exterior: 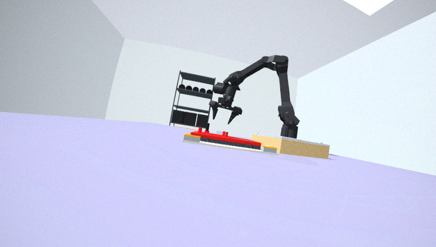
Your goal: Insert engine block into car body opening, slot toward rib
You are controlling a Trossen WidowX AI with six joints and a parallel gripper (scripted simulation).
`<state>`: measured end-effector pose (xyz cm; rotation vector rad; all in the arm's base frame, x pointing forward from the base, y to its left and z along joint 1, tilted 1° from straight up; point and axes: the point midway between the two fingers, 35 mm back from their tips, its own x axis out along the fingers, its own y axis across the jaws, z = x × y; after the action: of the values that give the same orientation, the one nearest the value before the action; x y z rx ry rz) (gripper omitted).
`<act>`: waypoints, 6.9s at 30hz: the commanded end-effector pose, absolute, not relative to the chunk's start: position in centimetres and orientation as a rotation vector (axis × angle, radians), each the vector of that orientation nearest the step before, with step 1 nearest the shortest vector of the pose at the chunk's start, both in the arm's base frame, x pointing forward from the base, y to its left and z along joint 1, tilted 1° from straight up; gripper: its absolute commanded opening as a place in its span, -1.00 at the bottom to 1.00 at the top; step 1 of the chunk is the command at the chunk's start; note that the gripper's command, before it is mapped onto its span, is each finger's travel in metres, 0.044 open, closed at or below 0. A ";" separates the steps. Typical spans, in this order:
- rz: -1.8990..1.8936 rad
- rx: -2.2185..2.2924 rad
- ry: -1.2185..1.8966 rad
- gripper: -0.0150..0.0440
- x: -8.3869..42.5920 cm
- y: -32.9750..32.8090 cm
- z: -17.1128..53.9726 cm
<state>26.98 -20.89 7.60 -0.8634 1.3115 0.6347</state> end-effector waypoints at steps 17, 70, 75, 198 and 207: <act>0.886 -0.930 1.373 1.00 27.7 -15.8 5.5; 0.887 -0.929 1.373 0.38 27.6 -15.9 0.1; 0.887 -0.929 1.373 0.20 27.6 -15.9 0.1; 0.481 -1.391 2.085 -0.49 28.6 -13.1 7.6; 0.481 -1.391 2.085 -0.49 28.7 -13.1 6.6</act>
<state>28.83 -13.09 7.48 -1.3872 2.0689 0.4755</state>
